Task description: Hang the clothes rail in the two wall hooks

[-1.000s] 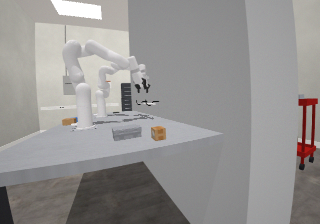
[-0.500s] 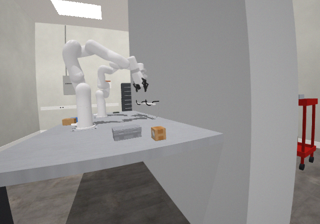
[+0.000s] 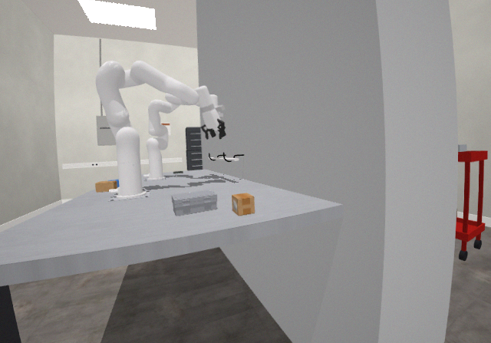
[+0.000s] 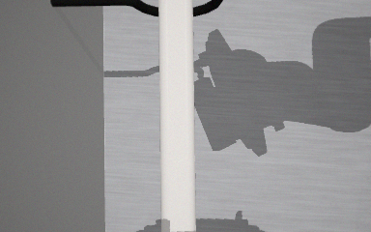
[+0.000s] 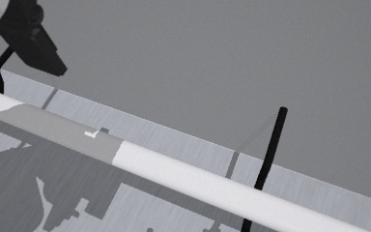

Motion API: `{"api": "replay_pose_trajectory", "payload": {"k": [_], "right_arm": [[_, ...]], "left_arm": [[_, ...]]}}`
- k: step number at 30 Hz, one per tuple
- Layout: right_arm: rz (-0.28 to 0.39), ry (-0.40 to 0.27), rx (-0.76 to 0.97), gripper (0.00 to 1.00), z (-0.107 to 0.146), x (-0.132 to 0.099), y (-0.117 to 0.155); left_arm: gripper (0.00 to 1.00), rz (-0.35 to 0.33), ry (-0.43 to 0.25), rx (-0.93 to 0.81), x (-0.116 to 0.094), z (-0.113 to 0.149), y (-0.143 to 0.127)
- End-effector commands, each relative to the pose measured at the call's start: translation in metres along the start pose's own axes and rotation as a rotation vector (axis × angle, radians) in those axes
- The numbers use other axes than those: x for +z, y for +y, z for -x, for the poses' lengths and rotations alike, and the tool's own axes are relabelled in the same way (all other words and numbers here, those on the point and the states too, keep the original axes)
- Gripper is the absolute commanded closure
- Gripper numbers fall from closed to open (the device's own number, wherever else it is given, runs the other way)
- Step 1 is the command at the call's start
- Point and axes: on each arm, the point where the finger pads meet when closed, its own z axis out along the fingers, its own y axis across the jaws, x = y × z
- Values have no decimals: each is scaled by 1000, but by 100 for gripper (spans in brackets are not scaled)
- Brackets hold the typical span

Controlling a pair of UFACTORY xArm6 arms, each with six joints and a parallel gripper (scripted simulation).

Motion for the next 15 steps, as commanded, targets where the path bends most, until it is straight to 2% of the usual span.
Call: {"api": "replay_pose_trajectory", "payload": {"k": [1, 15], "right_arm": [[2, 8, 6, 0, -2, -1, 1], [2, 8, 6, 0, -2, -1, 1]], "left_arm": [[0, -7, 6, -6, -5, -1, 3], [0, -7, 7, -6, -17, -2, 23]]}}
